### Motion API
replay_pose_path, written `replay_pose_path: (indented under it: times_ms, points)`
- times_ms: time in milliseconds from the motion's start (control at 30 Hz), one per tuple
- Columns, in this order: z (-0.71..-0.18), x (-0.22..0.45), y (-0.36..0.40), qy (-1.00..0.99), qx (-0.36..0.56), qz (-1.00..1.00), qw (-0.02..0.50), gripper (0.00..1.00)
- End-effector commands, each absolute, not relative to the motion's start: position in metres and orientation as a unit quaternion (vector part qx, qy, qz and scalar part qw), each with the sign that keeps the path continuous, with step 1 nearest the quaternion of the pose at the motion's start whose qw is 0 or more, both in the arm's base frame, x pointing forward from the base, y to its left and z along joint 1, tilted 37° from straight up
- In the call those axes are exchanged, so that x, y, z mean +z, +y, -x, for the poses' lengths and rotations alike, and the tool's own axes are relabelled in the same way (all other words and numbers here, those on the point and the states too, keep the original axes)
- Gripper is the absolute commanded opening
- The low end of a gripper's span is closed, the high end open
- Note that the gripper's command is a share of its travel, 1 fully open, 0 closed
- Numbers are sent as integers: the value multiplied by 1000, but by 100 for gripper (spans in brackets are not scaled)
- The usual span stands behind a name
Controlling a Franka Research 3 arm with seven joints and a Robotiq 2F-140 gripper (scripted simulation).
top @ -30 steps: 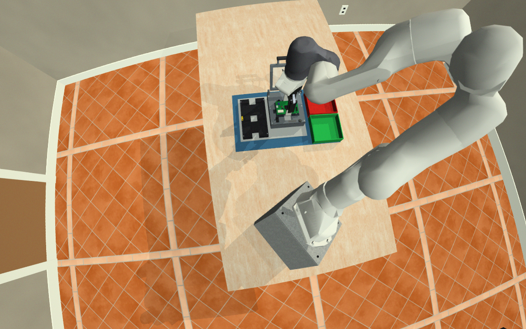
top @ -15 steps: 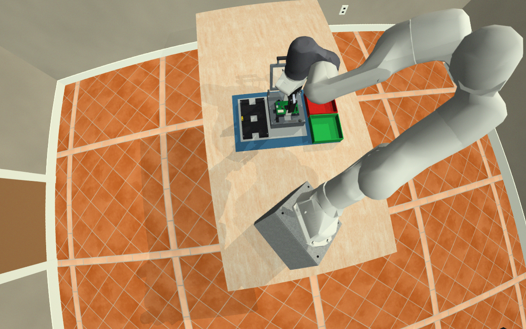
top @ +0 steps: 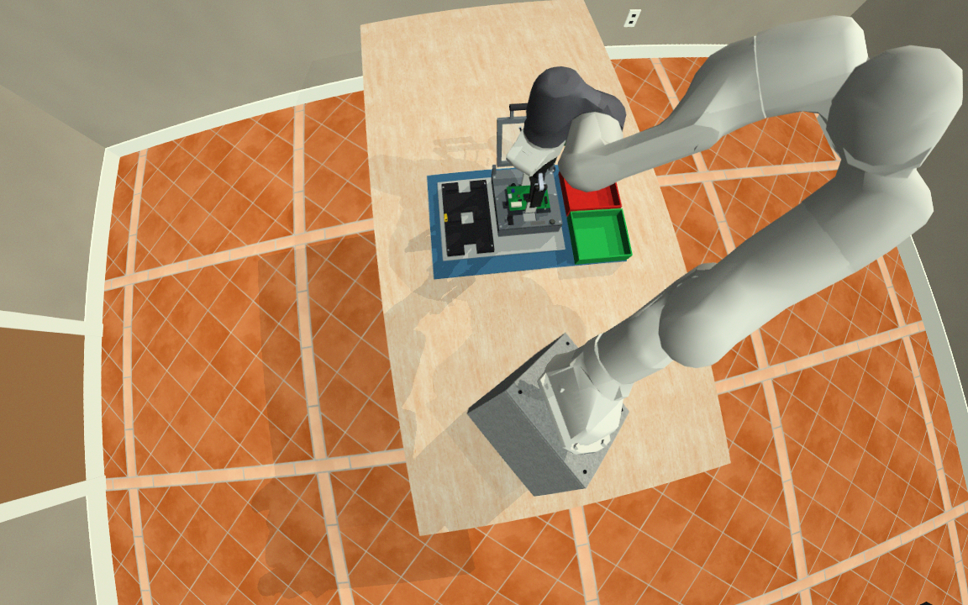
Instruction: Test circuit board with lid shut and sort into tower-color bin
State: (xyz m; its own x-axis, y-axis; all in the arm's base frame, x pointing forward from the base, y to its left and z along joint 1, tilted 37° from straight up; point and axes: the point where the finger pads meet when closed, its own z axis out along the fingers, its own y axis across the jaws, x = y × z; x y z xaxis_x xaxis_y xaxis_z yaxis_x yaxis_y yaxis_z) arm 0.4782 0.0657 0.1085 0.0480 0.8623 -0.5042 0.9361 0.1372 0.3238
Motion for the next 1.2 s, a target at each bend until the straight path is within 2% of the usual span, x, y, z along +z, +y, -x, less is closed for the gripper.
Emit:
replay_pose_path:
  times_ms: [0,1167]
  points:
    - [-478,109,67,689,-59,-653,310,46]
    - [-476,107,66,691,-61,-650,310,46]
